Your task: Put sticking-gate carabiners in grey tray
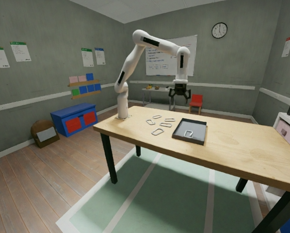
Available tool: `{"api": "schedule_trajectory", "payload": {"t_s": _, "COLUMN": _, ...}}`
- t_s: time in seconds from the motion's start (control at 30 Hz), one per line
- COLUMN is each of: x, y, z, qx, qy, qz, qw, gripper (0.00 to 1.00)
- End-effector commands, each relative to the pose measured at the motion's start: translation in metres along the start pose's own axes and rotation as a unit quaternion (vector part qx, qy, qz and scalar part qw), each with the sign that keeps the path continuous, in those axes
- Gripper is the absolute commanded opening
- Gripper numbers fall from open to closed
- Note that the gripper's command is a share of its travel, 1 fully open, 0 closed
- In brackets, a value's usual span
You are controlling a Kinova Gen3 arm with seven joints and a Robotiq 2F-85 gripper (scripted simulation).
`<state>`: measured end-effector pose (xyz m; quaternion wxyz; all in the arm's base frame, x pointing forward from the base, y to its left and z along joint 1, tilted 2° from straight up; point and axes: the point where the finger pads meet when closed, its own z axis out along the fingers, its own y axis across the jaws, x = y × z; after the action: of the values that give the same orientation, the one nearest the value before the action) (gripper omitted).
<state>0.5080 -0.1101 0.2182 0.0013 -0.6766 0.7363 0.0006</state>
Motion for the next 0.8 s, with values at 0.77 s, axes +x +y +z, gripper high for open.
{"api": "schedule_trajectory", "payload": {"t_s": 0.77, "x": -0.015, "y": 0.069, "z": -0.07, "qx": 0.0, "qy": 0.0, "qz": 0.0, "qw": 1.0, "gripper": 1.0}}
